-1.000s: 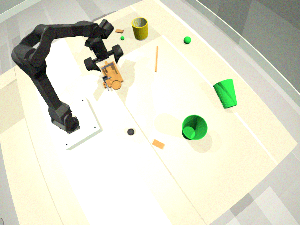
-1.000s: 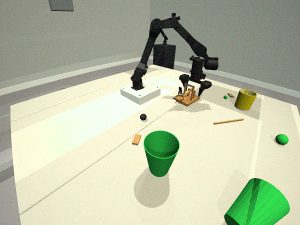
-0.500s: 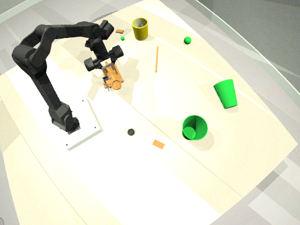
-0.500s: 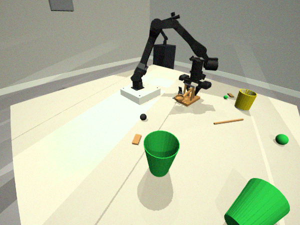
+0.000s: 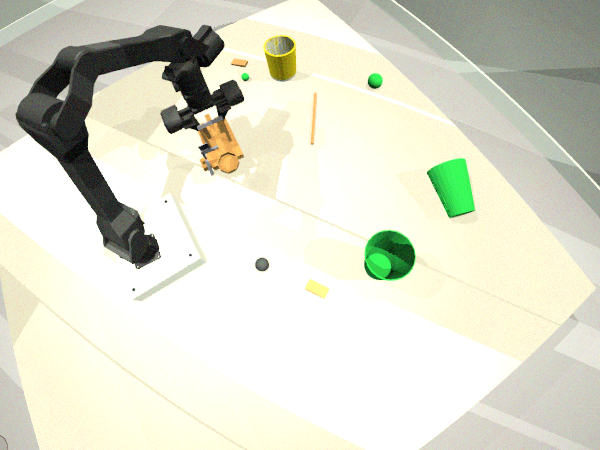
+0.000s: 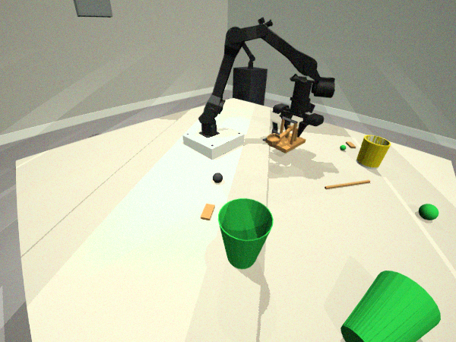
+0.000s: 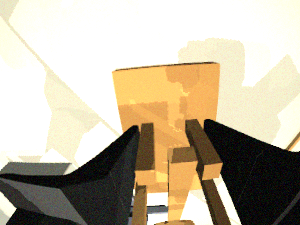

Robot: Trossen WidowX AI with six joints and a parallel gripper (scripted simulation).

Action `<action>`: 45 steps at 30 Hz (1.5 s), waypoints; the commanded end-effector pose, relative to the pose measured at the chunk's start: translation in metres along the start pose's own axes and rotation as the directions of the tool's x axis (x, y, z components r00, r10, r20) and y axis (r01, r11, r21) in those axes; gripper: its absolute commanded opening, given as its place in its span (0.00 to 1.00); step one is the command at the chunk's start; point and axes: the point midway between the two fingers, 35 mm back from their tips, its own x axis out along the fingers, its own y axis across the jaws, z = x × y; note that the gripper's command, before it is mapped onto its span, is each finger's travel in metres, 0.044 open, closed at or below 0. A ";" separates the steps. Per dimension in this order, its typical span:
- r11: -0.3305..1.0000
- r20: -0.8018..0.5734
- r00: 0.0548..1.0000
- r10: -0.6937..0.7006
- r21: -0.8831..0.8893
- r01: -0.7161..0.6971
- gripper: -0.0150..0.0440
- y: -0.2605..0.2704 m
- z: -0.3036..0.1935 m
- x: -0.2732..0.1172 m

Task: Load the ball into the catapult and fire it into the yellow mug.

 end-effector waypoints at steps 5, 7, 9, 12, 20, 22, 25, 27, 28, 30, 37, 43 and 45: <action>0.989 0.010 1.000 -0.014 0.149 0.012 0.25 -0.001 0.001 -0.013; 0.976 0.010 1.000 -0.014 0.216 0.011 0.25 -0.002 0.001 -0.013; 0.959 0.009 1.000 -0.014 0.282 0.010 0.25 -0.002 0.001 -0.012; 0.926 0.009 1.000 -0.014 0.378 0.009 0.25 -0.003 0.001 -0.012; 0.790 0.007 1.000 -0.014 0.613 0.007 0.25 -0.008 0.000 -0.012; 0.746 0.006 1.000 -0.014 0.666 0.006 0.25 -0.010 -0.001 -0.011; 0.675 0.005 1.000 -0.014 0.738 0.006 0.25 -0.014 -0.003 -0.011; 0.623 0.004 1.000 -0.015 0.782 0.006 0.25 -0.019 -0.005 -0.011; 0.601 0.004 1.000 -0.015 0.799 0.006 0.25 -0.021 -0.006 -0.011; 0.585 0.004 1.000 -0.015 0.811 0.006 0.25 -0.023 -0.008 -0.011; 0.583 0.004 1.000 -0.015 0.813 0.006 0.25 -0.025 -0.010 -0.011; 0.582 0.004 1.000 -0.015 0.813 0.006 0.25 -0.026 -0.010 -0.002; 0.582 0.004 1.000 -0.015 0.813 0.006 0.25 -0.026 -0.010 0.001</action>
